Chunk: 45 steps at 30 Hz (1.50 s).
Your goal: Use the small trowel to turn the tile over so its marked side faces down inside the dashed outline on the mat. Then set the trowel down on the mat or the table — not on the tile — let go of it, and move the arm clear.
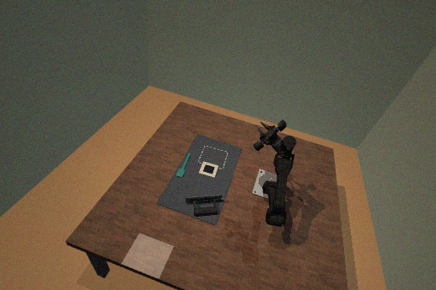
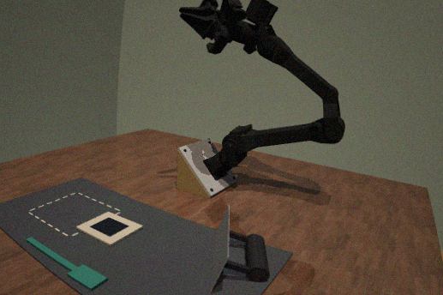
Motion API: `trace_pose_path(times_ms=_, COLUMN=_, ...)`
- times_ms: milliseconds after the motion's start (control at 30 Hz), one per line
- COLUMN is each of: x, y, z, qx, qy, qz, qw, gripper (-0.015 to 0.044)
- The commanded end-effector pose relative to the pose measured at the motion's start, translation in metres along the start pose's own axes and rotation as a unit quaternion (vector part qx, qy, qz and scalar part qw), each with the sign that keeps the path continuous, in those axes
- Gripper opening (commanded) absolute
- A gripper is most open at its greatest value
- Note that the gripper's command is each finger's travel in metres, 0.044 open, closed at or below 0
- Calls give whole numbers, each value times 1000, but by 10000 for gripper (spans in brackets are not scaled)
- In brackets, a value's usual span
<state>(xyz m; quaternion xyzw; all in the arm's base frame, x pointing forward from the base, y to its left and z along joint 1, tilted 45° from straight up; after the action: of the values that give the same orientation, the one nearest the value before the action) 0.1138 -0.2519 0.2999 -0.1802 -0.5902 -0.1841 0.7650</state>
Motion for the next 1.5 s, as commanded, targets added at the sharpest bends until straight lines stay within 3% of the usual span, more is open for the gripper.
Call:
trace_pose_path(times_ms=0, x=-1, y=9, z=-8, qx=21, qy=15, qz=-30, qw=999, gripper=100)
trace_pose_path(times_ms=667, x=-14, y=94, z=-53, qx=181, qy=187, qz=-250, qw=933, gripper=100)
trace_pose_path(times_ms=1067, x=-24, y=156, z=-59, qx=232, qy=335, qz=-347, qw=845, gripper=100)
trace_pose_path(times_ms=1467, x=-33, y=218, z=-47, qx=231, qy=498, qz=-401, qw=733, gripper=100)
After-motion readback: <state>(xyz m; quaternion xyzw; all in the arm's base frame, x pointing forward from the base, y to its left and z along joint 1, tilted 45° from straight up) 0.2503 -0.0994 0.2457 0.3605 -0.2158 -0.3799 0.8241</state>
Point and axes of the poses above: the point midway between the two fingers, 35 mm back from their tips, its own z axis back along the fingers, its own y axis across the jaws, x = y × z, the point moved 6 cm from there along z, back along the fingers
